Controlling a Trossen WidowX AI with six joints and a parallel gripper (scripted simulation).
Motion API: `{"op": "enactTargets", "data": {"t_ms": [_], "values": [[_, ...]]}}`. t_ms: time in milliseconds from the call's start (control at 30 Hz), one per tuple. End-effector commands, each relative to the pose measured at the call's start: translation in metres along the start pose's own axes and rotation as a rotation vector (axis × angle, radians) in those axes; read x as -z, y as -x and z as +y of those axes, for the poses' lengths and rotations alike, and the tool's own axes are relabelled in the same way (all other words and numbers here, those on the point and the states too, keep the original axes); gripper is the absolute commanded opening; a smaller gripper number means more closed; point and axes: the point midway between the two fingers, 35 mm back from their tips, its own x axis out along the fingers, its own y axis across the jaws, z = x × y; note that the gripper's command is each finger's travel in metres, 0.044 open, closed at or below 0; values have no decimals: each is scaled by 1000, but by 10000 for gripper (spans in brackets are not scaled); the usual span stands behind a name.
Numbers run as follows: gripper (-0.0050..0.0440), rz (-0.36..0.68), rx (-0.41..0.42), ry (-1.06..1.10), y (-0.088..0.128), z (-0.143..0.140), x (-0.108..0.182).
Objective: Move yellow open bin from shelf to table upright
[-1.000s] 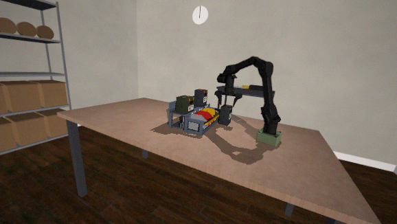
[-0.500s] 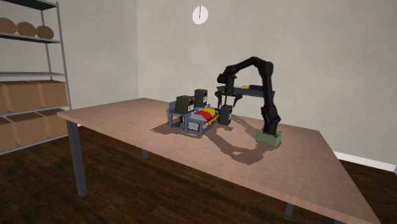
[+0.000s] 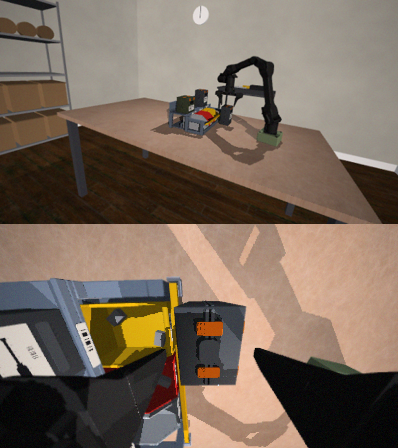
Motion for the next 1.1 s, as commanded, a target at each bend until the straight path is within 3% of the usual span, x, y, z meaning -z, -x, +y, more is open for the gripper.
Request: {"op": "enactTargets", "data": {"t_ms": [0, 1067], "values": [[440, -9, -28, -4, 12, 2, 0], [440, -11, -26, -2, 16, 2, 0]]}}
